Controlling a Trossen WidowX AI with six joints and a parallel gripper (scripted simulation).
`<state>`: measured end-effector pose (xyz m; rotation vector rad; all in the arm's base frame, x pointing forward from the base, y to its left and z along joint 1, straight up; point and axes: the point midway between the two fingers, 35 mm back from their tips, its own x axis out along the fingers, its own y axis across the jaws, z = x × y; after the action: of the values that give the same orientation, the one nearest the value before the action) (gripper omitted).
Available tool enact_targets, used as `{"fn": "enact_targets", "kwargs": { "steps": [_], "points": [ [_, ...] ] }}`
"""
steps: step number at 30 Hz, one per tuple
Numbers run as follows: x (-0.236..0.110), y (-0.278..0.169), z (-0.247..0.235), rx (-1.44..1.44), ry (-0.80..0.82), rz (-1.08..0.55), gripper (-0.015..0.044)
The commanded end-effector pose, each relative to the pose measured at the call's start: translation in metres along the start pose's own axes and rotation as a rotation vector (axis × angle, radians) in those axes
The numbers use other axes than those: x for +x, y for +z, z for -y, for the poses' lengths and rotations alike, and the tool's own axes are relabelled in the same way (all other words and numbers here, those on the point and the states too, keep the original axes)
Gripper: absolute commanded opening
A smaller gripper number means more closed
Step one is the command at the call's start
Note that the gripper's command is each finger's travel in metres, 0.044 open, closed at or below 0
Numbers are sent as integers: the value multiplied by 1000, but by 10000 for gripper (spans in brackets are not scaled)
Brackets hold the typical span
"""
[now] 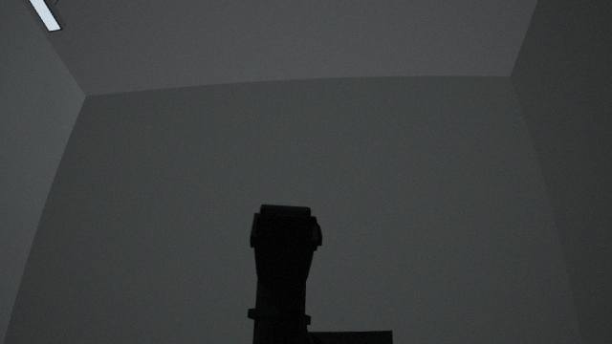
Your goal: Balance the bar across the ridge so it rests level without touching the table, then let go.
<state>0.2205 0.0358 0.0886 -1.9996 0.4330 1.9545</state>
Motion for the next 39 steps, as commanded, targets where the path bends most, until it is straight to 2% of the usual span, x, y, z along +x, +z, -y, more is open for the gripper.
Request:
{"fn": "enact_targets", "kwargs": {
  "steps": [1,8,18,22,30,39],
  "points": [
    [0,0,0,0,0,0,185],
    [0,0,0,0,0,0,185],
    [0,0,0,0,0,0,440],
    [-8,-1,1,0,0,0,440],
    [-98,-1,0,0,0,0,440],
    [-100,0,0,0,1,0,440]
  ]
}}
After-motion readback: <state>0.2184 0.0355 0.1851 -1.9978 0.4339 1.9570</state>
